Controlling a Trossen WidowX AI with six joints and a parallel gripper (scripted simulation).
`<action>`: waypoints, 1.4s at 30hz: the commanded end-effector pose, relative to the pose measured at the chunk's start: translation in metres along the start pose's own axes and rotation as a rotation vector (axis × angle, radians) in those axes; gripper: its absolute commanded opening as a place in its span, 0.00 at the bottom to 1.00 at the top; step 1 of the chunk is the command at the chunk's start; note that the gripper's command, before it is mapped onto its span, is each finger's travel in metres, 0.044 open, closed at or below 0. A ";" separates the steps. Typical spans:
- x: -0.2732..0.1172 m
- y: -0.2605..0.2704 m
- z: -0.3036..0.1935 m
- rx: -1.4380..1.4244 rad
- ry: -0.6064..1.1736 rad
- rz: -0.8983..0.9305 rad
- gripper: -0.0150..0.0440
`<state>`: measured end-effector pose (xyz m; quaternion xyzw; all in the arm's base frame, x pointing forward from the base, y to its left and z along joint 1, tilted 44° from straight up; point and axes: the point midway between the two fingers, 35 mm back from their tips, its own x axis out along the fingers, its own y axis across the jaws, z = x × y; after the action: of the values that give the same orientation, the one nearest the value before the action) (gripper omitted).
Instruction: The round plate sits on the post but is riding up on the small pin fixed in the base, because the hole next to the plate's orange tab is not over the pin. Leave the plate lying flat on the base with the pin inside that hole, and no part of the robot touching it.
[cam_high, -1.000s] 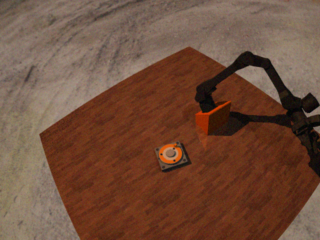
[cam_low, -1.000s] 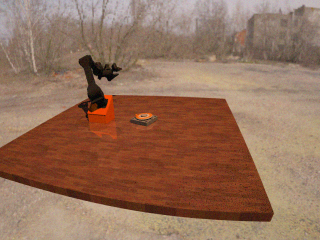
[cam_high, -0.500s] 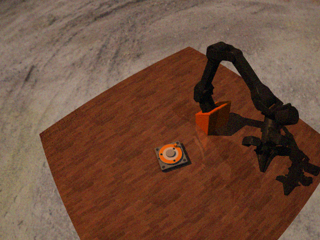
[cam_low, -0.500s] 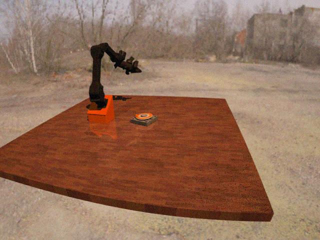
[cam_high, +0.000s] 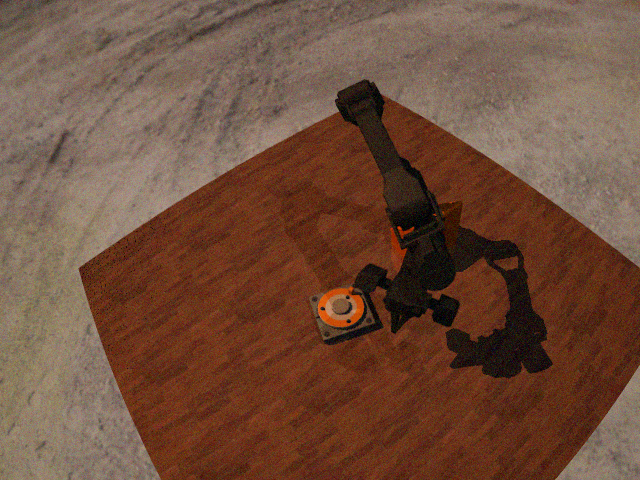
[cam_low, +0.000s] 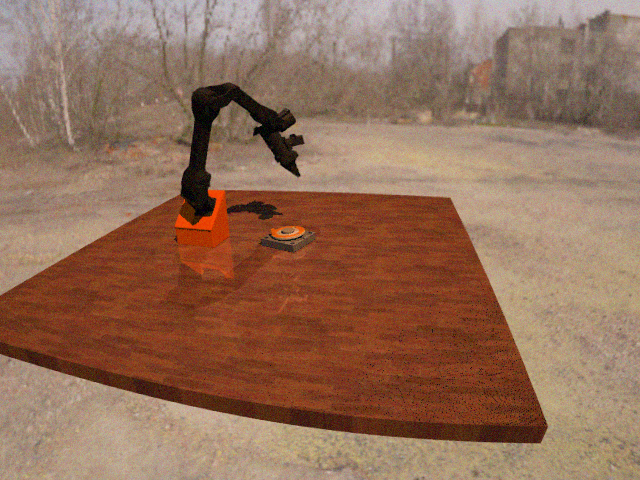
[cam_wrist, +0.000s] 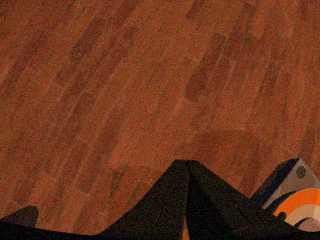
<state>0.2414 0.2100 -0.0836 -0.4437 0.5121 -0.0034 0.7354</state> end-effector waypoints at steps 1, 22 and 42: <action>0.012 -0.039 -0.026 0.096 0.129 -0.006 0.25; 0.042 -0.139 -0.141 0.424 0.559 -0.046 0.25; 0.065 -0.148 -0.163 0.424 0.561 -0.049 0.25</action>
<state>0.2165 -0.0106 -0.0526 -0.2735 0.6728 -0.2475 0.6413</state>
